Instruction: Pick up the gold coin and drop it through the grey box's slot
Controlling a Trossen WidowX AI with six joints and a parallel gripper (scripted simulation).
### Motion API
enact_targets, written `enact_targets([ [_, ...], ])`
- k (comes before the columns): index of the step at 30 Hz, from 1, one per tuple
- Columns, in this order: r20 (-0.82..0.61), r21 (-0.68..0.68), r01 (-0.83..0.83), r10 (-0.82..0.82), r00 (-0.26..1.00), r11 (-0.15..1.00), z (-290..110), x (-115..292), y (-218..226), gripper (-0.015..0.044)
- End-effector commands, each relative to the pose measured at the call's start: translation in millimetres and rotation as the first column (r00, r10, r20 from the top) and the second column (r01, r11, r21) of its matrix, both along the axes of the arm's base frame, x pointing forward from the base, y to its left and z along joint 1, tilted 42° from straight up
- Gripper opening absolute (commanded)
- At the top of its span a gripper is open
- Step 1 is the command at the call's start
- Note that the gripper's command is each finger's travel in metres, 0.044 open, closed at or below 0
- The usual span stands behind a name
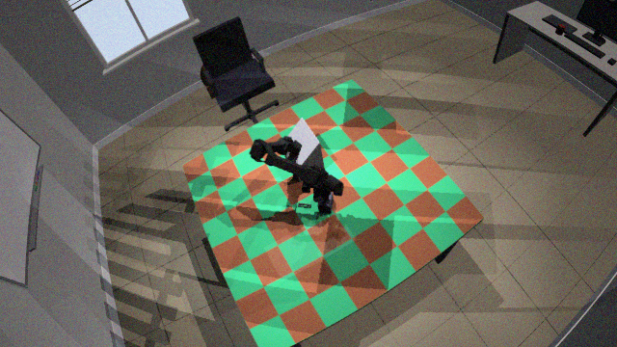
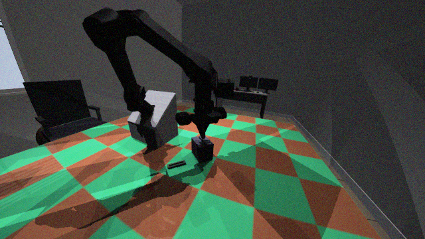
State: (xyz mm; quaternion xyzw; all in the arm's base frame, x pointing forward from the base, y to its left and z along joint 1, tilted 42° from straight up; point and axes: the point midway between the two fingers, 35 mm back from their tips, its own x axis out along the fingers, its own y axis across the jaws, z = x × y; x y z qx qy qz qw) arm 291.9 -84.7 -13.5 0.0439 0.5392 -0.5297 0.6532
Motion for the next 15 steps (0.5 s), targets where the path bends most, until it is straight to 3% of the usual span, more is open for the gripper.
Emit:
enact_targets([
  [1,-0.004,-0.002,-0.004,0.004,1.0,1.0,-1.6,-0.2,-1.8,0.0],
  [15,-0.004,-0.003,-0.005,0.005,1.0,1.0,-6.4,-1.5,-5.7,0.0],
])
